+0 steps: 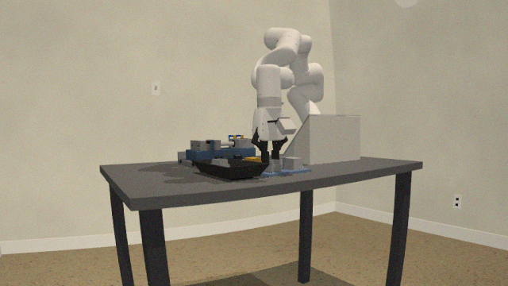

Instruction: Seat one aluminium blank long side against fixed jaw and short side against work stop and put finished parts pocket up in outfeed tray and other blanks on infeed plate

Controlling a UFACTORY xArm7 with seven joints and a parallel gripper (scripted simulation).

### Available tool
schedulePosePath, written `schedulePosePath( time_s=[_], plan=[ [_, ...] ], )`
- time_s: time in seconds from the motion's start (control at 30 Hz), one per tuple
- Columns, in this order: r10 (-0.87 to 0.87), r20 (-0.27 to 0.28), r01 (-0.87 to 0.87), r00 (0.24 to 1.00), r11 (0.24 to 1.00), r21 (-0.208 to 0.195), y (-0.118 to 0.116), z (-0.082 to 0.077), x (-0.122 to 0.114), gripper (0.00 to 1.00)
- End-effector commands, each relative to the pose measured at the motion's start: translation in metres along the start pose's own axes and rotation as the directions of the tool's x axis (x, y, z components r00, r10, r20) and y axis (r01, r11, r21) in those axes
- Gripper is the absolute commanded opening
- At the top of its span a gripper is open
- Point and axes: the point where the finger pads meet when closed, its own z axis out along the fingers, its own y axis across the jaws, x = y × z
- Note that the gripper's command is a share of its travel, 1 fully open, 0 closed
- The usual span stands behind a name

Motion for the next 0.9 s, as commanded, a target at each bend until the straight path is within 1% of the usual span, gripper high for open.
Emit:
schedulePosePath(
  time_s=[0.0,0.2,0.5,0.57,0.73,0.87],
  plan=[
    [0.0,-0.005,0.0,1.0,1.0,-0.006,0.002,-0.005,0.002,0.0],
    [0.0,-0.005,0.0,1.0,1.0,-0.006,0.002,-0.023,0.002,0.0],
    [0.0,-0.005,0.0,1.0,1.0,-0.006,0.002,-0.064,0.001,0.0],
    [0.0,-0.005,0.0,1.0,1.0,-0.006,0.002,-0.064,0.001,0.0],
    [0.0,-0.005,0.0,1.0,1.0,-0.006,0.001,-0.087,0.001,0.0],
    [0.0,-0.005,0.0,1.0,1.0,-0.006,0.001,-0.102,0.001,0.0]
  ],
)
